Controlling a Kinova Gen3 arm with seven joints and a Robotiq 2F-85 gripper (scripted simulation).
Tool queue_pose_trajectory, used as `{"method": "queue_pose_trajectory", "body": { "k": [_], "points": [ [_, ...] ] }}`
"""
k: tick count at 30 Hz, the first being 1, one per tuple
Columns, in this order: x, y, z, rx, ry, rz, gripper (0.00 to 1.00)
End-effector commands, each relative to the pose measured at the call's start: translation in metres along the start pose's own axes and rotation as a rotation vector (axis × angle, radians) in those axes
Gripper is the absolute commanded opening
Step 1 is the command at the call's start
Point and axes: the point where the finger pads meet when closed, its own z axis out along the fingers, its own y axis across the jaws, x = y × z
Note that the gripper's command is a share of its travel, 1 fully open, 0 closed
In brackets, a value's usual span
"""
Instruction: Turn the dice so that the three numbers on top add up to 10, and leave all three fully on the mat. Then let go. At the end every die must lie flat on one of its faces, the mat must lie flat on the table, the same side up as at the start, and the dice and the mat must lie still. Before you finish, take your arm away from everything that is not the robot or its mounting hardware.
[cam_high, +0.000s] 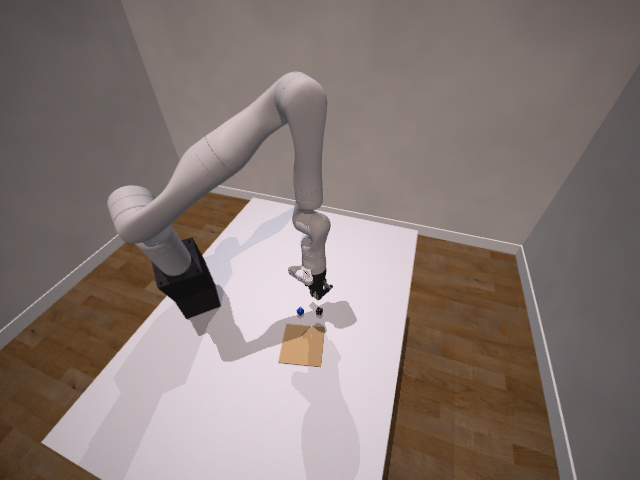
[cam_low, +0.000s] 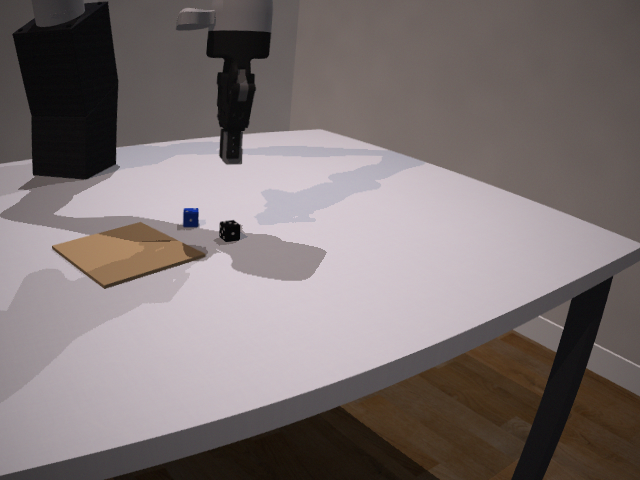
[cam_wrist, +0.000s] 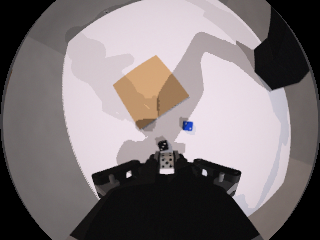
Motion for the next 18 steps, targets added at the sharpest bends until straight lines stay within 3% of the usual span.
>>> {"method": "queue_pose_trajectory", "body": {
  "k": [1,5,10,14,18],
  "points": [
    [0.020,-0.005,0.002,0.006,-0.002,-0.033,0.15],
    [0.071,-0.012,0.003,0.009,0.001,-0.159,0.15],
    [0.123,-0.007,-0.004,-0.010,-0.005,-0.290,0.15],
    [0.145,0.001,-0.009,-0.026,-0.013,-0.344,0.15],
    [0.149,0.003,-0.010,-0.029,-0.015,-0.355,0.15]
  ]
}}
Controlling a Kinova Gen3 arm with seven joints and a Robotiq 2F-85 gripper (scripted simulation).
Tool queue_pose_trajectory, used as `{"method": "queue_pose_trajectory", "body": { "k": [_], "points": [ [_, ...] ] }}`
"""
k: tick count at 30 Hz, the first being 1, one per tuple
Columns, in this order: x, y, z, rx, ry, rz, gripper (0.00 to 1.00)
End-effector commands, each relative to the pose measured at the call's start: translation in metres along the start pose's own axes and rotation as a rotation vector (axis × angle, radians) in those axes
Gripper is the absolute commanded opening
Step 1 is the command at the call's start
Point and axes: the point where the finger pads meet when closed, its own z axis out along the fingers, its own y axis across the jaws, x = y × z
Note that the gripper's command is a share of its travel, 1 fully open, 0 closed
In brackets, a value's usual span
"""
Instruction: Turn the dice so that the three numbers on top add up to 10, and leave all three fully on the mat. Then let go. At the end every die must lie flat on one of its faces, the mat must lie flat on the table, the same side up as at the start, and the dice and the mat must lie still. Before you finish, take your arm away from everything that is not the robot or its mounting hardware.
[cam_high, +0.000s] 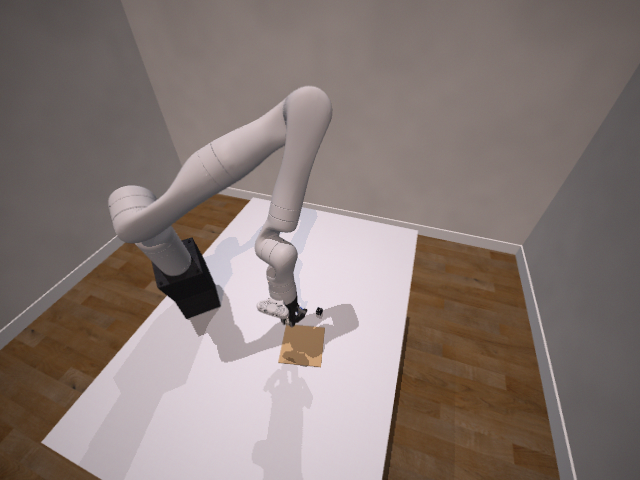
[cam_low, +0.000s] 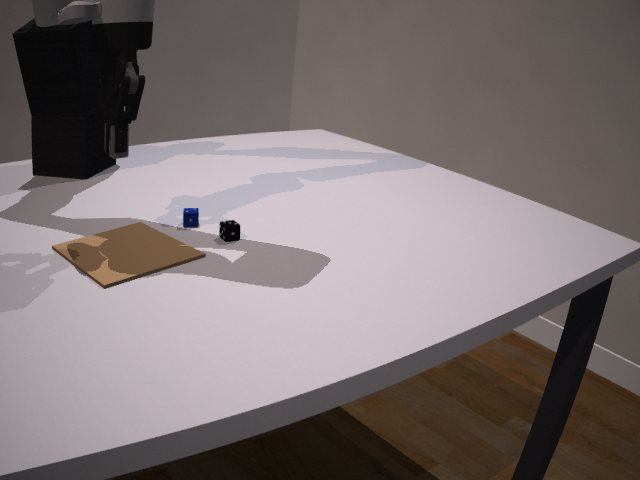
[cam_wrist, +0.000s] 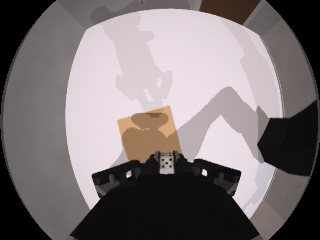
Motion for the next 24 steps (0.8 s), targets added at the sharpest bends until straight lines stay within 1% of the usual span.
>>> {"method": "queue_pose_trajectory", "body": {
  "k": [1,17,21,24],
  "points": [
    [0.006,0.008,0.001,-0.006,-0.002,-0.019,0.15],
    [0.007,0.009,0.001,-0.006,-0.002,-0.020,0.15],
    [0.007,0.009,0.005,-0.006,-0.002,-0.020,0.15],
    [0.007,0.009,0.012,-0.006,-0.002,-0.020,0.15]
  ]
}}
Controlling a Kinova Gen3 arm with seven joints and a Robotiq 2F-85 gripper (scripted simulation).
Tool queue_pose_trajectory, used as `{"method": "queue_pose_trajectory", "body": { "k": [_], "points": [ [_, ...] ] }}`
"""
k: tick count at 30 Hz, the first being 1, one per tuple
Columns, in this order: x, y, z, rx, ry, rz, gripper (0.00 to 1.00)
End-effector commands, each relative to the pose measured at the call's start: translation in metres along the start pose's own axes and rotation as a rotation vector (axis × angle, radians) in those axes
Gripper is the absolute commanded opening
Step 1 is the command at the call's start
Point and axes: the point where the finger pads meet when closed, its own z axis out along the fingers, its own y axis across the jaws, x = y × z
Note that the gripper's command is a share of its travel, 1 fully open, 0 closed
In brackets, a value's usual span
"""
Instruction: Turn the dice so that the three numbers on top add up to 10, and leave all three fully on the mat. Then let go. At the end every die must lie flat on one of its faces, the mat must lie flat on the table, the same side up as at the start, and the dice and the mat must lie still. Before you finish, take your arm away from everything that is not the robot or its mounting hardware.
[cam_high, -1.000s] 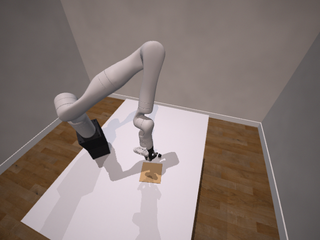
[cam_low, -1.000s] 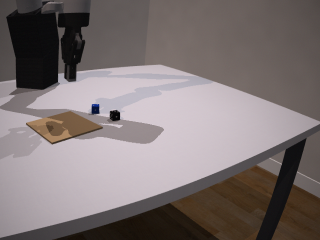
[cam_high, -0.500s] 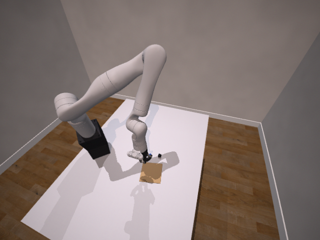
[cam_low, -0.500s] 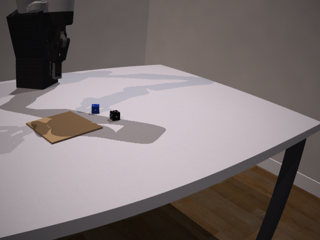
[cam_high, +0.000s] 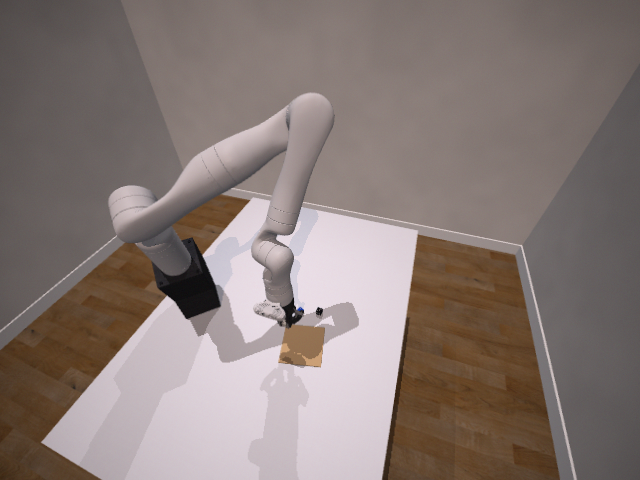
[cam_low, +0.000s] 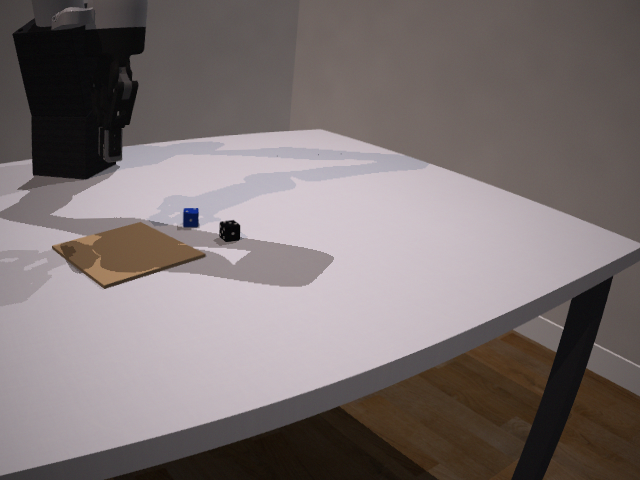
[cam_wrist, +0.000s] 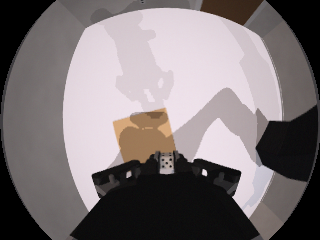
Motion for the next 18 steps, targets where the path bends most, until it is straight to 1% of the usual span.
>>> {"method": "queue_pose_trajectory", "body": {
  "k": [1,8,10,18],
  "points": [
    [0.002,-0.001,0.010,0.003,0.002,-0.006,0.15],
    [0.002,-0.001,0.040,0.003,0.002,-0.006,0.15],
    [0.002,-0.001,0.040,0.003,0.002,-0.006,0.15],
    [0.002,-0.001,0.077,0.003,0.002,-0.006,0.15]
  ]
}}
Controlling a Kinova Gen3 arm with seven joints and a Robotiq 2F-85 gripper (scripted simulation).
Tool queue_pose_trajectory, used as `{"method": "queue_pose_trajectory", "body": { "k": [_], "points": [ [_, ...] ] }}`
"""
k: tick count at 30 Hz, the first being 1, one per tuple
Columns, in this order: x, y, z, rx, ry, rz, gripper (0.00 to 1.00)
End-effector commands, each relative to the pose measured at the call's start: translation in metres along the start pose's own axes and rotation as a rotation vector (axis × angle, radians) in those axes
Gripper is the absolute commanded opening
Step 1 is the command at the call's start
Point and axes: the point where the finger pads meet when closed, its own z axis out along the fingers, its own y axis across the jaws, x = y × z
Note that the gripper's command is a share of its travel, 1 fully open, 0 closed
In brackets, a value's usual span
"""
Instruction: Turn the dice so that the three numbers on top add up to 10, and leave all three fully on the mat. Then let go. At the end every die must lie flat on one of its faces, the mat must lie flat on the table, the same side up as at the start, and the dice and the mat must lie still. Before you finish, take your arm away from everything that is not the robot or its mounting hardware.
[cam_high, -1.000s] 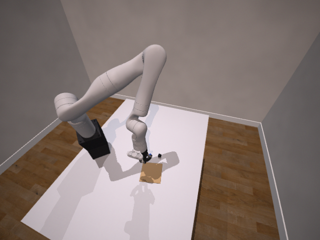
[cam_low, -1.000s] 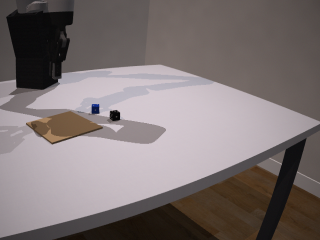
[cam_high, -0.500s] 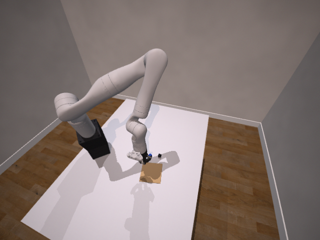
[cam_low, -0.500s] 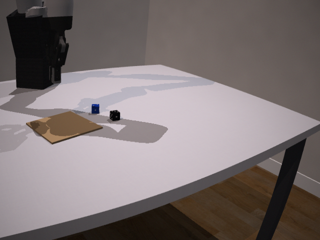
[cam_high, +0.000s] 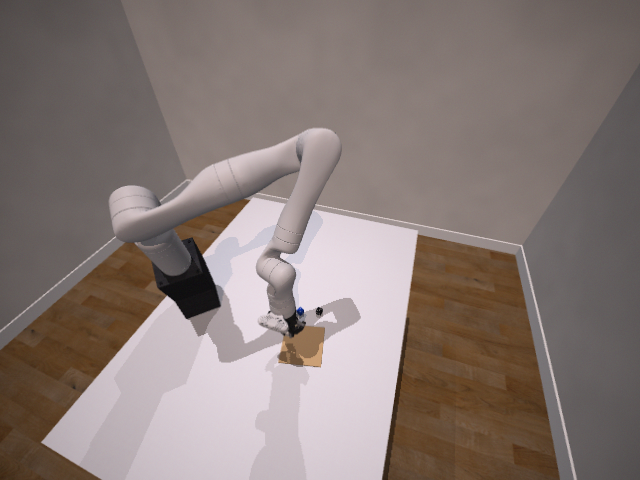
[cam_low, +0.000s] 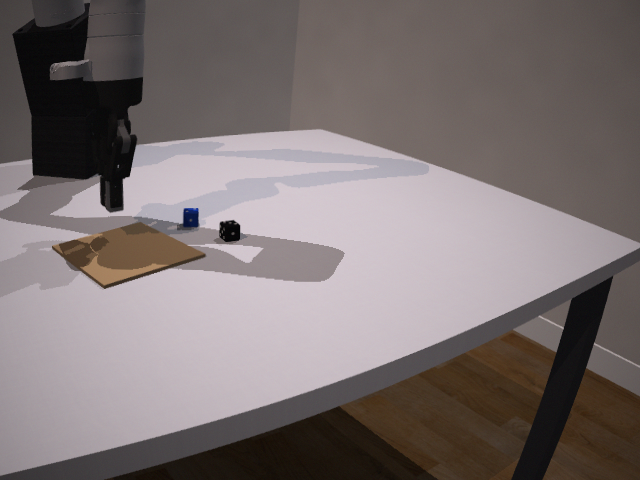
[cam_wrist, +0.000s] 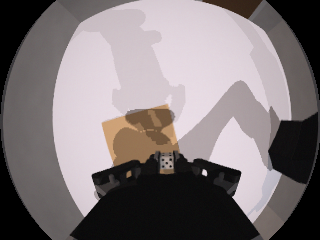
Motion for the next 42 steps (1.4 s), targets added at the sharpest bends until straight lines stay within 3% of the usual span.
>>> {"method": "queue_pose_trajectory", "body": {
  "k": [1,7,42],
  "points": [
    [0.002,0.003,0.019,-0.006,0.004,-0.012,0.15],
    [0.002,0.003,0.030,-0.006,0.004,-0.012,0.15],
    [0.002,0.003,0.030,-0.006,0.004,-0.012,0.15]
  ]
}}
